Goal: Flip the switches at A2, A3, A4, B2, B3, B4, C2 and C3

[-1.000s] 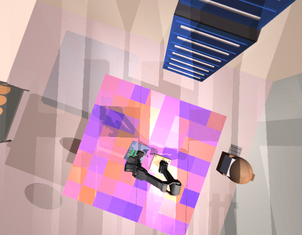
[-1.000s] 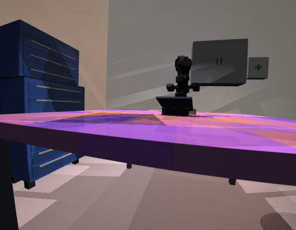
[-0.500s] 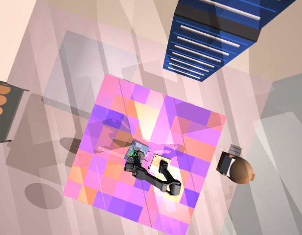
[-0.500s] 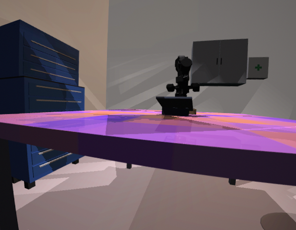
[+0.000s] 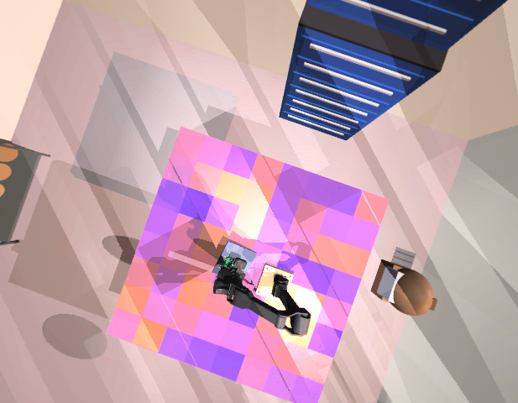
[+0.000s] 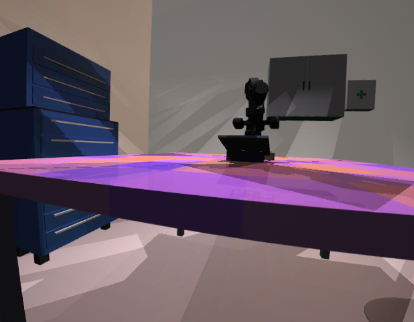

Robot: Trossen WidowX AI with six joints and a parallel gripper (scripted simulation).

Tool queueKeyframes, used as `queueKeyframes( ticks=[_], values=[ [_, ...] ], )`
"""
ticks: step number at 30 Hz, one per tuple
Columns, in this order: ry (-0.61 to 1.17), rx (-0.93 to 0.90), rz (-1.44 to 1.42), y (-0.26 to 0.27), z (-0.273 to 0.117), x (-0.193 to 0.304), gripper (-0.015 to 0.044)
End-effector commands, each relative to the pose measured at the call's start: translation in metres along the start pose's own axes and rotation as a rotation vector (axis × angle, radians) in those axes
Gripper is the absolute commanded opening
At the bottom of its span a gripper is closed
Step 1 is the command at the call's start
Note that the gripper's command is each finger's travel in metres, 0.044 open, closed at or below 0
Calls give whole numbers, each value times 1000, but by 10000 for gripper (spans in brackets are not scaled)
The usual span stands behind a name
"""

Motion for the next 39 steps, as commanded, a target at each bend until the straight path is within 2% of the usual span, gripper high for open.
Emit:
queueKeyframes(
  ticks=[1,6,10,12,24,29,39],
  values=[
    [6,-6,-6,1,2,1,0],
    [0,0,0,0,-2,0,0],
    [-14,-1,-5,1,-53,2,0],
    [-17,-1,-6,1,-63,4,0],
    [-17,1,-6,-20,-63,9,0],
    [7,-4,-6,-21,-28,6,0],
    [7,-4,-6,-21,-24,6,0]
  ],
)
Point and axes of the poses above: the point midway between the two fingers, 35 mm back from their tips, its own z axis out along the fingers, its own y axis across the jaws, x = y × z, the point moved 5 cm from there along -z, back along the fingers, and after that the axes turned 13 degrees about -z, right-handed, at the moved point
